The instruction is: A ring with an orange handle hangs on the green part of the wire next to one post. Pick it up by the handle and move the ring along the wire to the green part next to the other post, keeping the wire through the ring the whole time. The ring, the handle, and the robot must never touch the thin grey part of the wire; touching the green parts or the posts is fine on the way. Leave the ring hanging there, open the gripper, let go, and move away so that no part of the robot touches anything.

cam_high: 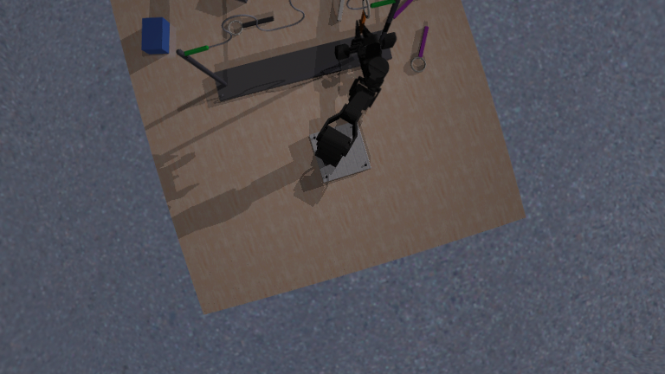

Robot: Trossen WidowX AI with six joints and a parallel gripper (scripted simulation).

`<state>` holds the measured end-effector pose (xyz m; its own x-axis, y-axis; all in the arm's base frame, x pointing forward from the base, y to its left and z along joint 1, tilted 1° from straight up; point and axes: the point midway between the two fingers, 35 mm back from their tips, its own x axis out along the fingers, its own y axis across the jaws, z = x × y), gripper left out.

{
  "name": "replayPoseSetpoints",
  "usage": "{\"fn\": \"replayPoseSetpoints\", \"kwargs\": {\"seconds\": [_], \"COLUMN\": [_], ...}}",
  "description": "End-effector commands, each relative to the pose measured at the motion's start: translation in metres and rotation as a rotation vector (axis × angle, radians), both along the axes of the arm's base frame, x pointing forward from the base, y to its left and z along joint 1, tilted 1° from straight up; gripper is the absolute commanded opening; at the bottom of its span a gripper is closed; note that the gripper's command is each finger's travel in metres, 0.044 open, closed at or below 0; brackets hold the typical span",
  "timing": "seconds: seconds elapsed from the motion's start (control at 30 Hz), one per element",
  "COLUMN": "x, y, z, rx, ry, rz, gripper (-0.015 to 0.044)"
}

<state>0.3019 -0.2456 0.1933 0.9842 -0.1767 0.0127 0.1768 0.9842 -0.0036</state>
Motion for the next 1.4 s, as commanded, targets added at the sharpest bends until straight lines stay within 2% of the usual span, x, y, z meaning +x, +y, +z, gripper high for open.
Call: {"fn": "replayPoseSetpoints", "kwargs": {"seconds": [0.0, 0.5, 1.0, 1.37], "x": [0.001, 0.008, 0.018, 0.007], "y": [0.007, 0.043, 0.096, 0.123], "z": [0.003, 0.005, 0.024, 0.043], "rx": [0.015, 0.178, 0.496, 0.693], "ry": [-0.01, -0.041, -0.101, -0.026], "rz": [0.0, 0.004, 0.011, 0.055], "gripper": [-0.015, -0.015, -0.015, -0.015]}}
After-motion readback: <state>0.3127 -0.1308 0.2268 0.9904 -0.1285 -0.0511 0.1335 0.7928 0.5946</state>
